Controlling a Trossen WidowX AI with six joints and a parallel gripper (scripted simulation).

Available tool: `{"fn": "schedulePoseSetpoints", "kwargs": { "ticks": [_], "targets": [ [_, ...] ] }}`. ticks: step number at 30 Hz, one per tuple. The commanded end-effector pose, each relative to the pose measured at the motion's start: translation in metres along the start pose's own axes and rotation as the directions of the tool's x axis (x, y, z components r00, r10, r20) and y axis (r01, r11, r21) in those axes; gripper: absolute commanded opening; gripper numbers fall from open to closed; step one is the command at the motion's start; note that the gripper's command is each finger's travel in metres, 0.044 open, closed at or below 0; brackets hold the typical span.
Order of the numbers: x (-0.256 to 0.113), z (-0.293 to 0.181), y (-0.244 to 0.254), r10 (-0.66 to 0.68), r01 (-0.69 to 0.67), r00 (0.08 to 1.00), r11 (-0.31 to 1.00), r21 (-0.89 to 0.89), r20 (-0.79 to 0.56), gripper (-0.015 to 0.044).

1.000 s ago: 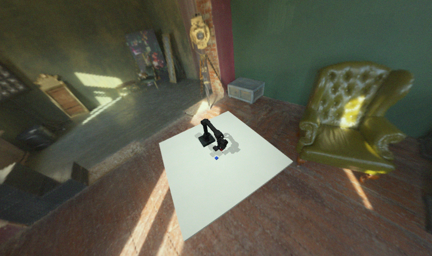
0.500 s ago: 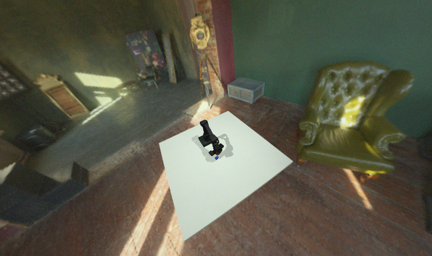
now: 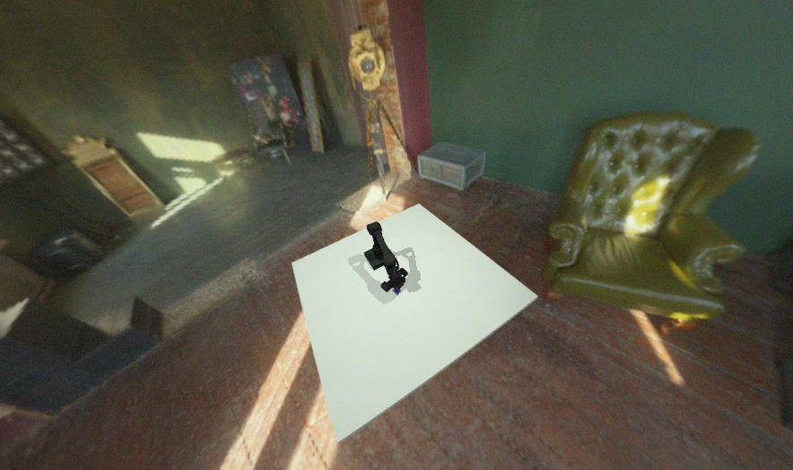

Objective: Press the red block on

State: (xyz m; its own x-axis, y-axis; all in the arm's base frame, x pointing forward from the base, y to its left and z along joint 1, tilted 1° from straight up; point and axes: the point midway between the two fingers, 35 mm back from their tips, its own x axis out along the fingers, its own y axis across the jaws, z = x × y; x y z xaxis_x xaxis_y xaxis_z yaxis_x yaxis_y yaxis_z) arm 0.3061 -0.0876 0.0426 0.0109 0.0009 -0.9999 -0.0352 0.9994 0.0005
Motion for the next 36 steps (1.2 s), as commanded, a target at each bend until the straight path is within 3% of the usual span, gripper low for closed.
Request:
{"fn": "schedulePoseSetpoints", "kwargs": {
  "ticks": [1,36],
  "targets": [
    [0.005,0.000,-0.001,-0.003,0.003,1.000,1.000,-0.006,0.003,0.0000],
    [0.022,0.001,0.000,-0.001,0.001,1.000,1.000,-0.002,0.002,0.0000]
  ]
}}
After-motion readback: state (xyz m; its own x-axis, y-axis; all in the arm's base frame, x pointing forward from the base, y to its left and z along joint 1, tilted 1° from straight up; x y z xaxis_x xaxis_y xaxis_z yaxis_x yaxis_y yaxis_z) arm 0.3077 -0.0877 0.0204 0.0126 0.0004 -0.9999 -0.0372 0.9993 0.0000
